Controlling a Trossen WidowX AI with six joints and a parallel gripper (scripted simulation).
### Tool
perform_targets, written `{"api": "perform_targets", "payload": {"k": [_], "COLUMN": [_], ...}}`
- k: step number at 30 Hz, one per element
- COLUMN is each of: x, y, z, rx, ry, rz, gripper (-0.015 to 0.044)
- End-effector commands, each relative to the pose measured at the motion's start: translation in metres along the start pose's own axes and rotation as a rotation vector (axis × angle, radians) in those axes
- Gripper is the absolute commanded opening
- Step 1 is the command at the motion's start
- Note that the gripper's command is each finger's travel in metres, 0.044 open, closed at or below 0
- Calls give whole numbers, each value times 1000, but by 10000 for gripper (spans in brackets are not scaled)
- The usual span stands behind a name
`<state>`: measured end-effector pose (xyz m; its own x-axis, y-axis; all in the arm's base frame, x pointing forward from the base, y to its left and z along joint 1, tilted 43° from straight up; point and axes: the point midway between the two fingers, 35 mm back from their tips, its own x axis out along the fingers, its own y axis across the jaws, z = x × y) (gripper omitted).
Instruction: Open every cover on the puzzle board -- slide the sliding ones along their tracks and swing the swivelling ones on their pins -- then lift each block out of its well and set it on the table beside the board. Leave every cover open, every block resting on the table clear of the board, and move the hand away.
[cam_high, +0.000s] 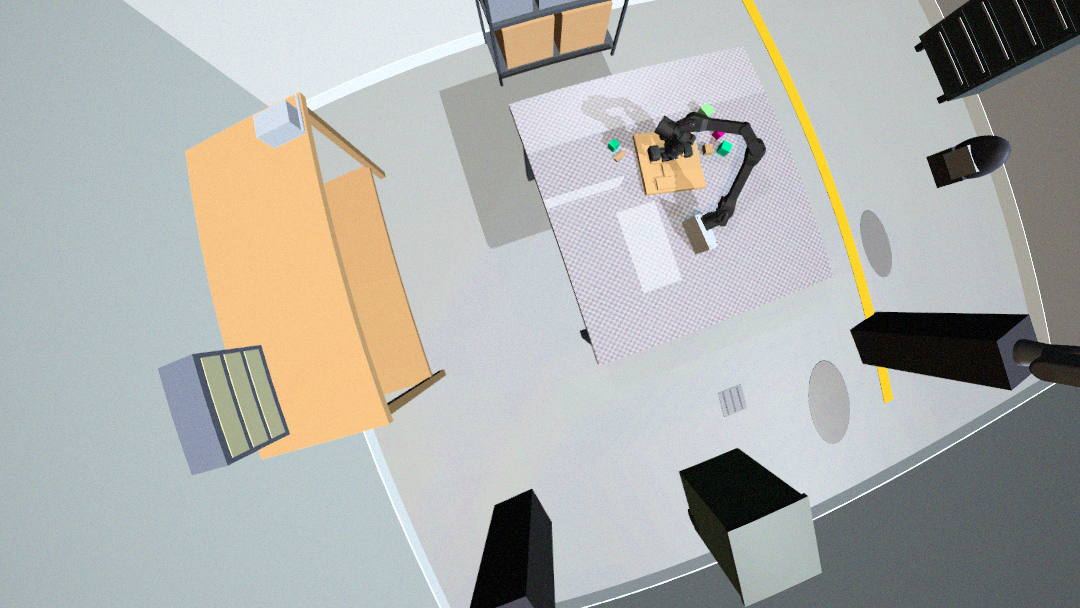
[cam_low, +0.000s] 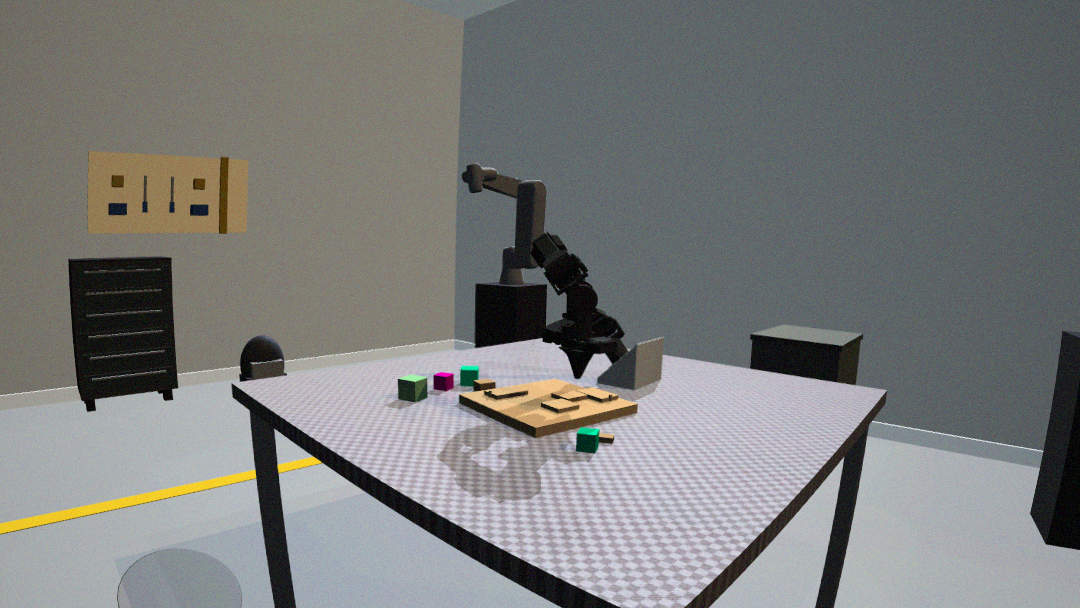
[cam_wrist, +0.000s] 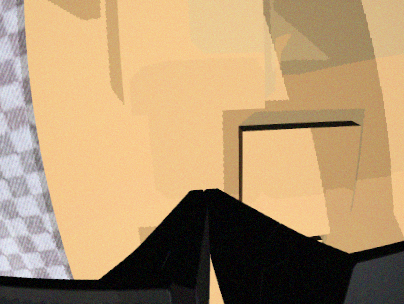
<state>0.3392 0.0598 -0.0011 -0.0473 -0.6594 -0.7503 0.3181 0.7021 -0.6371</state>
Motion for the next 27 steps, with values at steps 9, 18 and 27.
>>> {"api": "perform_targets", "payload": {"k": [9,18,27], "x": [1,9,18], "y": [-1,-1,-1], "z": [0,0,1], "rx": [4,4,4], "ry": [-2,-3,-3], "rz": [-7,-6,-6], "gripper": [0,0,0]}}
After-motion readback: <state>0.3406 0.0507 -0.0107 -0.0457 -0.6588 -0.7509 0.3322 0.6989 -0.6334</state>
